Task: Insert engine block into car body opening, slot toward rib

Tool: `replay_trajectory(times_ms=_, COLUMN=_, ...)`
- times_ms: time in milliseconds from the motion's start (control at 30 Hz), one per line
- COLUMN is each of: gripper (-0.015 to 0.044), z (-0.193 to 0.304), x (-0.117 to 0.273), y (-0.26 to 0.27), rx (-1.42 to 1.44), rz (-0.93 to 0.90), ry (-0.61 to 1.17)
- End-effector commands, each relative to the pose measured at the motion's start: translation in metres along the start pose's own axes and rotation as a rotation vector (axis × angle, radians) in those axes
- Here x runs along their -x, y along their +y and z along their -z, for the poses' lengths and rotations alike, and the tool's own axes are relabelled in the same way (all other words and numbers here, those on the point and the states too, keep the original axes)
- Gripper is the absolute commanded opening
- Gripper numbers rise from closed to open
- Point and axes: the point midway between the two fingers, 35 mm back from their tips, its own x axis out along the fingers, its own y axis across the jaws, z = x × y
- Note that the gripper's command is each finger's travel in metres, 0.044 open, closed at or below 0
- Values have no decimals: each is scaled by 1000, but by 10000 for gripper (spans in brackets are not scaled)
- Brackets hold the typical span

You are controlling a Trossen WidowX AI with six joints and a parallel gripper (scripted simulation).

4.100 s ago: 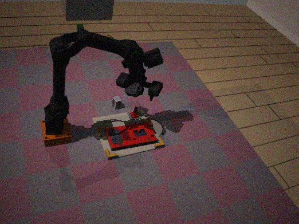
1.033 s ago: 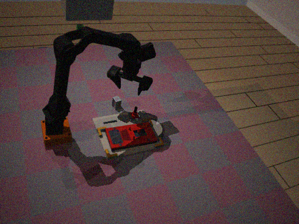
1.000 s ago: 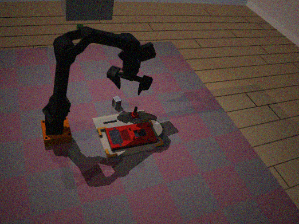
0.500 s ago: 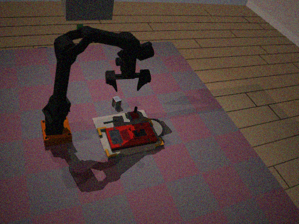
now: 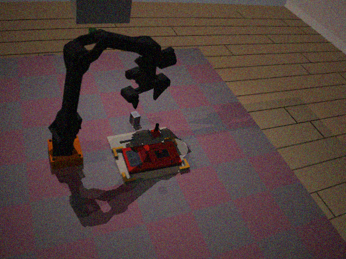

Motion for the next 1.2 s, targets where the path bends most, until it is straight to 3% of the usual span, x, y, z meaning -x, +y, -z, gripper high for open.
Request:
replay_trajectory(times_ms=0, gripper=440, z=-2, x=-1, y=1, rx=116, rz=-9, ry=4)
replay_trajectory(times_ms=1167, gripper=440, z=-25, x=-3, y=11, rx=1330, rz=-67, ry=-52)
